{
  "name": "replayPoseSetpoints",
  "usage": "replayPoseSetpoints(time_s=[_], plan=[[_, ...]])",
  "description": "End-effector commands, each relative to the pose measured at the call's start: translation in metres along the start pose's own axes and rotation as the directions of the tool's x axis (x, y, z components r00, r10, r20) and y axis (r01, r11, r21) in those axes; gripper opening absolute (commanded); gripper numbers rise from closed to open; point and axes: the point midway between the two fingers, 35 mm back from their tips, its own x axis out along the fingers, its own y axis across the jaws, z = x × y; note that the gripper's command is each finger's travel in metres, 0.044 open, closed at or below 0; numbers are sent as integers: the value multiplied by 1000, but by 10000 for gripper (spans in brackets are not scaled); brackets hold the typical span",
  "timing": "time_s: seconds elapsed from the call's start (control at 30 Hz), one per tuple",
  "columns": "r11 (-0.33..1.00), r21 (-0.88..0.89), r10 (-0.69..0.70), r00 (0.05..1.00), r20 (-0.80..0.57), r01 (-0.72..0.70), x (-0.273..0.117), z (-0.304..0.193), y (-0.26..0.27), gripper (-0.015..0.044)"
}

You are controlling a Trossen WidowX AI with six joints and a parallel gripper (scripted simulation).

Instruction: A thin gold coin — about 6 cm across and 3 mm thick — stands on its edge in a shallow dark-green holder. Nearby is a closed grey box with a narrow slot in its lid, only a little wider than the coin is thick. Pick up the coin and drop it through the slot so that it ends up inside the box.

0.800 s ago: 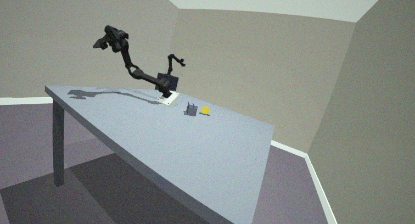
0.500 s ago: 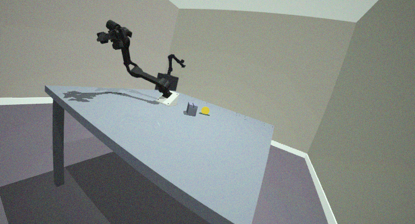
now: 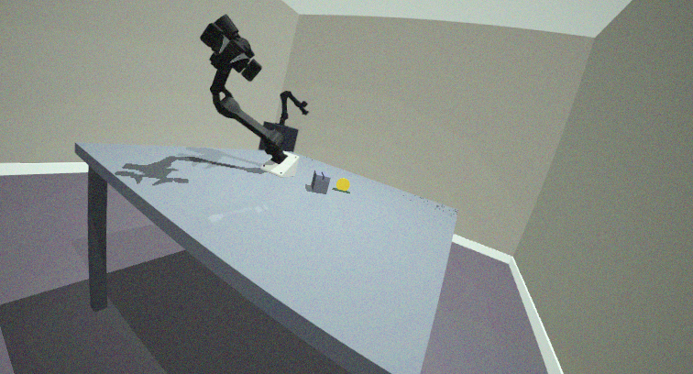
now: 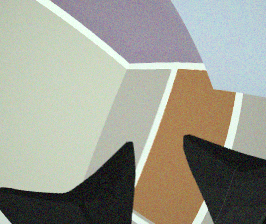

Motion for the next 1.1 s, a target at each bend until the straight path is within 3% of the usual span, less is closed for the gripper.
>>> replayPoseSetpoints(time_s=[0.0,0.27,0.43,0.6,0.83,0.97,1.07], plan=[[953,-289,-103,994,-47,85,17,-43,-53,161],[736,-665,-270,956,-119,125,26,-90,-132,161],[427,-897,-436,895,-97,111,23,-120,-217,161],[68,-998,-575,818,-29,12,10,-133,-300,161],[-391,-890,-705,698,126,-235,-23,-125,-408,161],[-589,-692,-744,614,262,-418,-50,-107,-471,161],[-667,-496,-742,555,376,-556,-72,-87,-513,161]])
